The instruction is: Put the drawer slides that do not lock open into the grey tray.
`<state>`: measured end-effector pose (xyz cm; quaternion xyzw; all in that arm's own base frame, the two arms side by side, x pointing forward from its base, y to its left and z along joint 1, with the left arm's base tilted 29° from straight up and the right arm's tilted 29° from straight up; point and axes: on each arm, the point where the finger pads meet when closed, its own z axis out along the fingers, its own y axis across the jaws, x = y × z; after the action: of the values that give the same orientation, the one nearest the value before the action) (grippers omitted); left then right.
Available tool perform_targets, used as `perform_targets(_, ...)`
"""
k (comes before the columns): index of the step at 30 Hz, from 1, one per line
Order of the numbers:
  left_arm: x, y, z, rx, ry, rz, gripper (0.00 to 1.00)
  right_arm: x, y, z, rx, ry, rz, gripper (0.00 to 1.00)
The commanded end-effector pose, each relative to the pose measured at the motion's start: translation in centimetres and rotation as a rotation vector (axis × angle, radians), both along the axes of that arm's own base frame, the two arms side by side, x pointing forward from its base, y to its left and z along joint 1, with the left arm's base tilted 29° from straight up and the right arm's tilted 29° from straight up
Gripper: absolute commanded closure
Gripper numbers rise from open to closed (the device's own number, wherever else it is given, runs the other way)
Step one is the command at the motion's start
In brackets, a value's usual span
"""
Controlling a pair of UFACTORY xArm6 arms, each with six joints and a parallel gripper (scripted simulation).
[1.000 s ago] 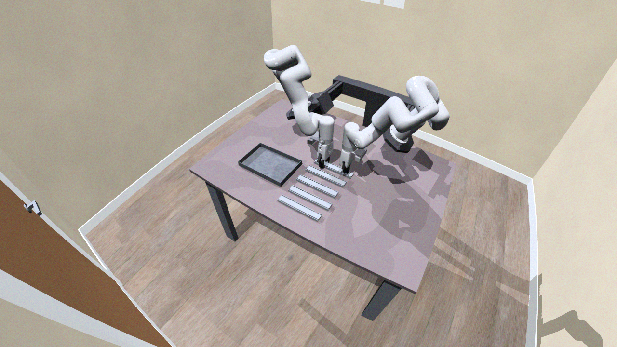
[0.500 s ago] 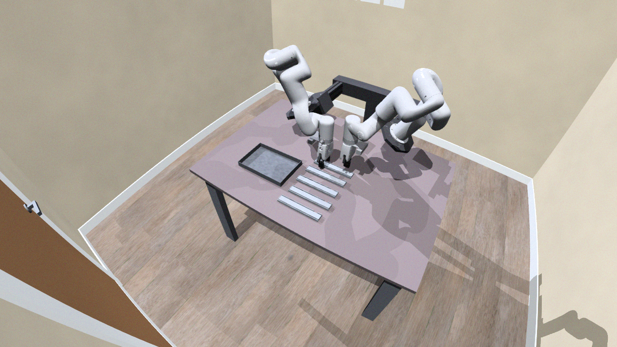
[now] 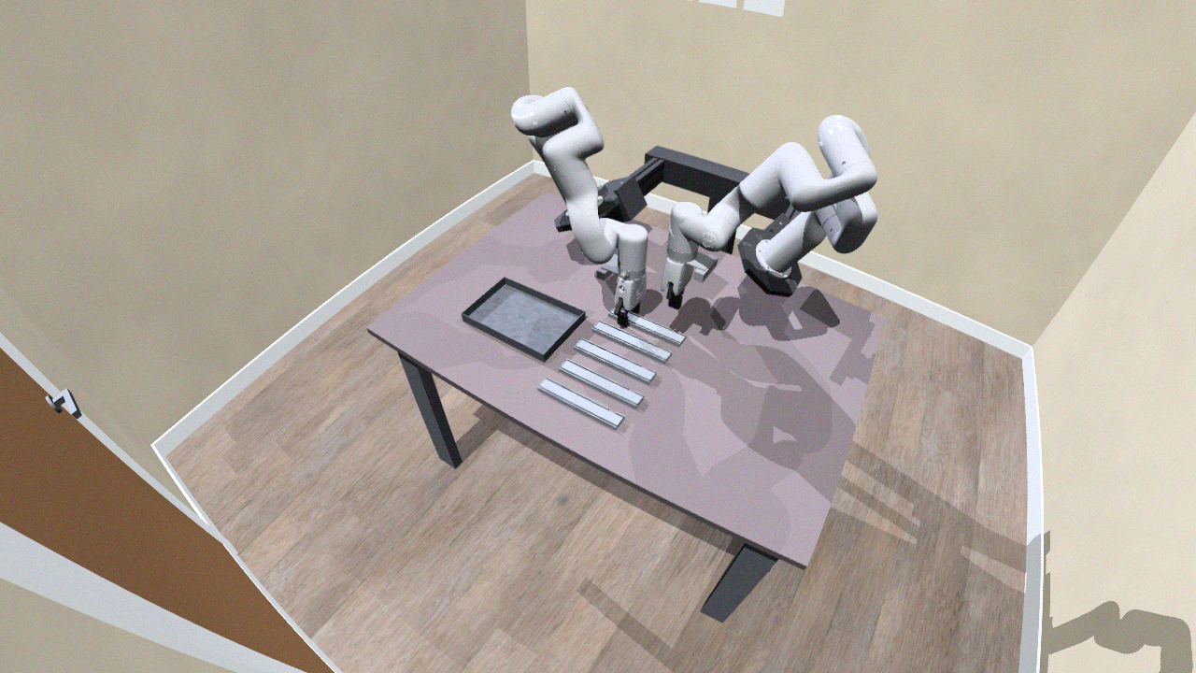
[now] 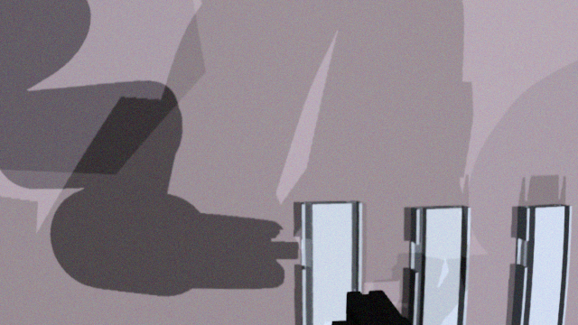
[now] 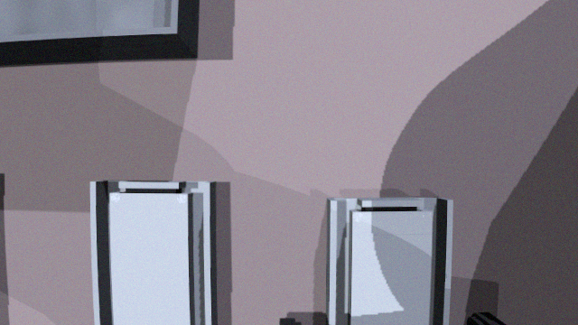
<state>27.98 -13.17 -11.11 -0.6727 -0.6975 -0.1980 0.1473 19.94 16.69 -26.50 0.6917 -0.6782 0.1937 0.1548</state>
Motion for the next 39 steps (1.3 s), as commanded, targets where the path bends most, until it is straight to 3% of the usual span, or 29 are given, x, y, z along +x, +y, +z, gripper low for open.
perform_targets(1, 0.2, 0.0, 0.6, 0.000, 0.000, 0.000, 1.00, 0.1, 0.2, 0.2, 0.003, -0.002, 0.001, 0.33)
perform_targets(7, 0.8, 0.6, 1.3, 0.000, 0.000, 0.000, 1.00, 0.0, 0.5, 0.7, 0.003, -0.002, 0.001, 0.33)
perform_targets(12, 2.3, 2.1, 3.2, 0.001, 0.000, 0.000, 1.00, 0.0, 1.3, 2.2, 0.003, -0.002, 0.001, 0.33)
perform_targets(19, 5.7, 5.6, 7.4, 0.001, 0.000, 0.000, 1.00, -0.2, 2.2, 3.8, 0.003, -0.002, 0.001, 0.33)
perform_targets(22, 7.3, 7.3, 9.4, 0.001, 0.000, 0.000, 1.00, -0.2, 2.3, 3.9, 0.003, -0.002, 0.001, 0.33)
perform_targets(24, 7.3, 7.3, 9.4, 0.001, 0.000, 0.000, 1.00, -0.2, 2.3, 3.9, 0.003, -0.002, 0.001, 0.33)
perform_targets(34, 12.5, 12.8, 16.0, 0.002, -0.001, 0.000, 1.00, -0.2, 2.3, 3.9, 0.003, -0.002, 0.001, 0.33)
perform_targets(39, 14.2, 14.5, 18.0, 0.002, -0.001, 0.000, 1.00, -0.2, 2.3, 3.9, 0.003, -0.002, 0.001, 0.33)
